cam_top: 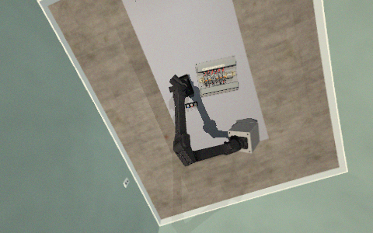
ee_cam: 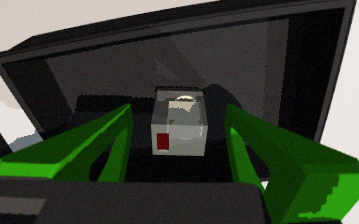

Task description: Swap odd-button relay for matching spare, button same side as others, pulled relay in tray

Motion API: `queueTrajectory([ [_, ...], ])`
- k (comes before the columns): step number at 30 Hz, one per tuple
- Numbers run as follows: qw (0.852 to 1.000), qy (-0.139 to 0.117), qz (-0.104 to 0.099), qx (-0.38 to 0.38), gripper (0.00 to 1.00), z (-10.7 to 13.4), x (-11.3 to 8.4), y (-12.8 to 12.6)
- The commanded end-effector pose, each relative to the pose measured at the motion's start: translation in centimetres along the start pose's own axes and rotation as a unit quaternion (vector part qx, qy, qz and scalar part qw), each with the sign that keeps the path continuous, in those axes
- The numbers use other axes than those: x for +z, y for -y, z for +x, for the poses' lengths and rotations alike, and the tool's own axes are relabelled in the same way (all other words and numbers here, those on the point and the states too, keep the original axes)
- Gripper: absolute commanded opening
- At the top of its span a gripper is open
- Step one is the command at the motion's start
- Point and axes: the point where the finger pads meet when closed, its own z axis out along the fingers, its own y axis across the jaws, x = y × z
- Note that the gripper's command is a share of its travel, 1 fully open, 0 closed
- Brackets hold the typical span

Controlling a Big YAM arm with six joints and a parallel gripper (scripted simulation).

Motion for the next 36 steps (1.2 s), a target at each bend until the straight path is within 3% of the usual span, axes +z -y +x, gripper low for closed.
queueTrajectory([
  [1, 1.000, 0.011, 0.017, -0.007, 0.59, -1.4, -0.9, 1.3],
  [36, 1.000, 0.010, 0.021, -0.005, 0.59, -1.1, -2.7, 1.5],
])
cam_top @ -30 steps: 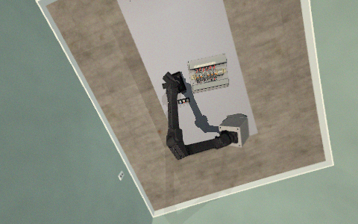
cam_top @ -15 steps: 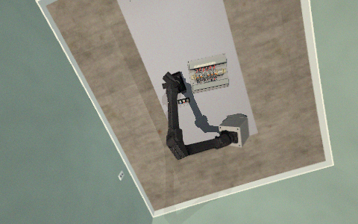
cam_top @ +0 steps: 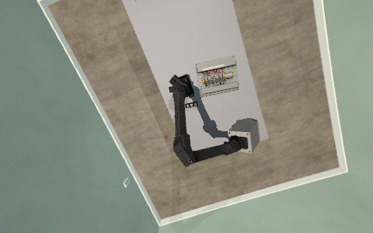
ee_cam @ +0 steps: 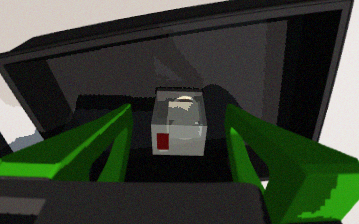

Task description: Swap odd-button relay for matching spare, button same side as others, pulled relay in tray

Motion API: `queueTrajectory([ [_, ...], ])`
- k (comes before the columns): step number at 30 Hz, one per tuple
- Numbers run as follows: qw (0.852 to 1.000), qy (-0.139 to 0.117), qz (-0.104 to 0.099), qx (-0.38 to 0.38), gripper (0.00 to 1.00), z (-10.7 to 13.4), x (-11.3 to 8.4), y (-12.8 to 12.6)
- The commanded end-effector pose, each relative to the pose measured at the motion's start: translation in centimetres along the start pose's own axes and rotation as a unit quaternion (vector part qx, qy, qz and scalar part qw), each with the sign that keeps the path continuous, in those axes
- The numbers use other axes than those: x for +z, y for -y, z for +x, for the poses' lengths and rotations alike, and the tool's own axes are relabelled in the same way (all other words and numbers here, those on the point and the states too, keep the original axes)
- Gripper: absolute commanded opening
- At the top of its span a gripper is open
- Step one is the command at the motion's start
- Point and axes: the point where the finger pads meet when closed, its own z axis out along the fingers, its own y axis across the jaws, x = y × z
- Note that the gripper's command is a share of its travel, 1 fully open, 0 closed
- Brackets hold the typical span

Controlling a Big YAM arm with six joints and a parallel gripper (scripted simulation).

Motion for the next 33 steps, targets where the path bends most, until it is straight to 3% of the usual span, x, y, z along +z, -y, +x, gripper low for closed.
queueTrajectory([
  [1, 1.000, 0.010, 0.021, -0.004, 0.59, -0.9, -2.7, 1.5],
  [33, 1.000, 0.009, 0.018, -0.003, 0.59, -0.5, -3.9, 1.4],
])
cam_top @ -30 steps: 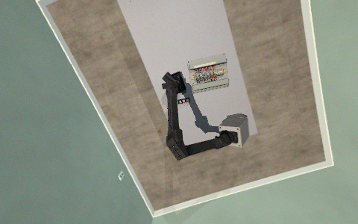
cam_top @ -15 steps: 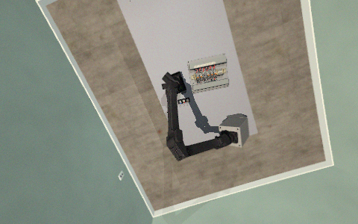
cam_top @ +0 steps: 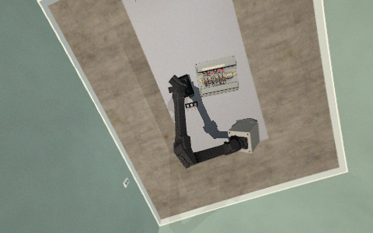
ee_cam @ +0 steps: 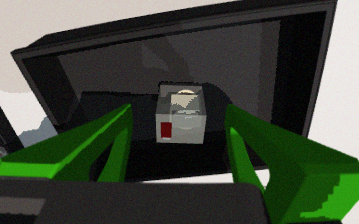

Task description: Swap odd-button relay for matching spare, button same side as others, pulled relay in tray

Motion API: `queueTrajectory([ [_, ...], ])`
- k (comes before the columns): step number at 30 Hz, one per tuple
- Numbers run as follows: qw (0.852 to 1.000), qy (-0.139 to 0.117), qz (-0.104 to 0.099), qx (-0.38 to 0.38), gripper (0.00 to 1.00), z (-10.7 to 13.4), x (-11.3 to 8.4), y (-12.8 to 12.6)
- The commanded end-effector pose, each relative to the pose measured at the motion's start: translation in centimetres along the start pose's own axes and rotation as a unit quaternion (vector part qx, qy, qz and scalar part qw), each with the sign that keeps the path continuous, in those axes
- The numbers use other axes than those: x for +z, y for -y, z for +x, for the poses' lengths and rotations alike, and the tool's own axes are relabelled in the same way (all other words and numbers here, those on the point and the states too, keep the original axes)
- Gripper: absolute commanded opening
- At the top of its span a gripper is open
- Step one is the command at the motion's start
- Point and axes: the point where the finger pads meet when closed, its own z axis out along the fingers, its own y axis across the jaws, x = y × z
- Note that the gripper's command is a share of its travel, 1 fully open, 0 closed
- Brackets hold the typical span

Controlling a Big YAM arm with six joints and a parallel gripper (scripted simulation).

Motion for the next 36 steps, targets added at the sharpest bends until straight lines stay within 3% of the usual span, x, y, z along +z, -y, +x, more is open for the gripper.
queueTrajectory([
  [1, 1.000, 0.009, 0.018, -0.001, 0.59, -0.3, -2.7, 1.5],
  [36, 1.000, 0.008, 0.017, 0.000, 0.59, -0.2, -3.9, 1.4],
])
